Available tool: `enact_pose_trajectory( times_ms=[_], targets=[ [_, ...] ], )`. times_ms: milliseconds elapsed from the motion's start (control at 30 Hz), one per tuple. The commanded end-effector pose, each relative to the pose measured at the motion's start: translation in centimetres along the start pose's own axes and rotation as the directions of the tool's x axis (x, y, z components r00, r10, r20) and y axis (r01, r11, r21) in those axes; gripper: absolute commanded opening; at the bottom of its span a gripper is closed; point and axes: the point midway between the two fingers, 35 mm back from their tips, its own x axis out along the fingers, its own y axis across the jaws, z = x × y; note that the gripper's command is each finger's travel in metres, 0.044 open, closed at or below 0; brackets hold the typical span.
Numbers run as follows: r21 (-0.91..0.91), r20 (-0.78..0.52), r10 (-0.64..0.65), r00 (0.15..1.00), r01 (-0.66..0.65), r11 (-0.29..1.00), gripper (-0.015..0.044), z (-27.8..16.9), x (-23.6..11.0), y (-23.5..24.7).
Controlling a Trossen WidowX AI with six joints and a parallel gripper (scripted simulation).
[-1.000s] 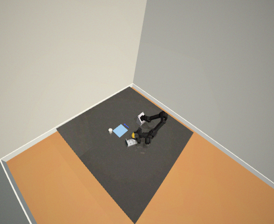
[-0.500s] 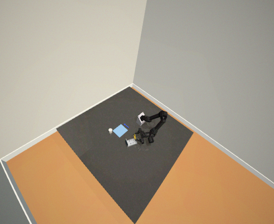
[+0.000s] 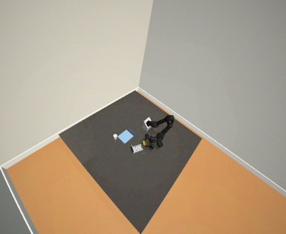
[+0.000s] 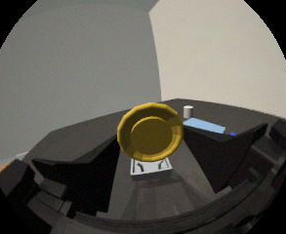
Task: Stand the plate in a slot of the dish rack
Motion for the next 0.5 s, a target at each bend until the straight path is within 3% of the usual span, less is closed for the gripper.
enact_pose_trajectory(
  times_ms=[0, 467],
  targets=[
    [0.005, 0.017, 0.012, 1.000, -0.012, 1.000, 0.0000, 0.3, -0.2, 0.0],
    [0.005, 0.012, 0.010, 1.000, -0.010, 1.000, 0.0000, -1.5, 0.7, 0.2]
  ],
)
